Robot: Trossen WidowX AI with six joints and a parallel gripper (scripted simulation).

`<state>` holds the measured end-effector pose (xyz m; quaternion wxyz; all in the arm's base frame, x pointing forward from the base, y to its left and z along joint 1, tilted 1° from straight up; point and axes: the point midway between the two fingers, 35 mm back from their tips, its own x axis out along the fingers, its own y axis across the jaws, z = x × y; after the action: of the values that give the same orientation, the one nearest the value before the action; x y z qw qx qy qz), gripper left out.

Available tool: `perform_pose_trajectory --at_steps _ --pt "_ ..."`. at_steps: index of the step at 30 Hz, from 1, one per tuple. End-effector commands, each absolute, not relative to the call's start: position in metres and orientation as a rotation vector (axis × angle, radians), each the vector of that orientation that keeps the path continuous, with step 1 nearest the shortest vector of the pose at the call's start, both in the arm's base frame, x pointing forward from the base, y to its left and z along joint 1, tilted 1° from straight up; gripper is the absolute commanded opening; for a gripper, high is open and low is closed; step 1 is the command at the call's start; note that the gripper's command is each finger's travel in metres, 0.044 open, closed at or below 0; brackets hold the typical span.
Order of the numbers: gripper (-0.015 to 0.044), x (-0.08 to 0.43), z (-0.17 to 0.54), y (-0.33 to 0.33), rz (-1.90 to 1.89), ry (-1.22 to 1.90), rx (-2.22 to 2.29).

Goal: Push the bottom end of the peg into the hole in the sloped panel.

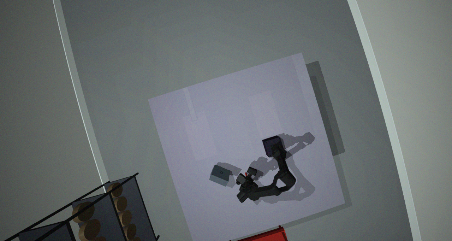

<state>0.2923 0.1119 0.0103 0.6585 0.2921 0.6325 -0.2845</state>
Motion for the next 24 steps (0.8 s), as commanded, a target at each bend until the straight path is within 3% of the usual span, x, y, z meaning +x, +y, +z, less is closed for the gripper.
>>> perform_pose_trajectory --at_steps 1,13,24 --pt "0.0335 0.2926 0.0108 0.112 -0.643 1.431 0.662" --pt "0.002 0.2926 0.0108 0.112 -0.643 1.431 0.662" --pt "0.0 0.2926 0.0108 0.112 -0.643 1.431 0.662"
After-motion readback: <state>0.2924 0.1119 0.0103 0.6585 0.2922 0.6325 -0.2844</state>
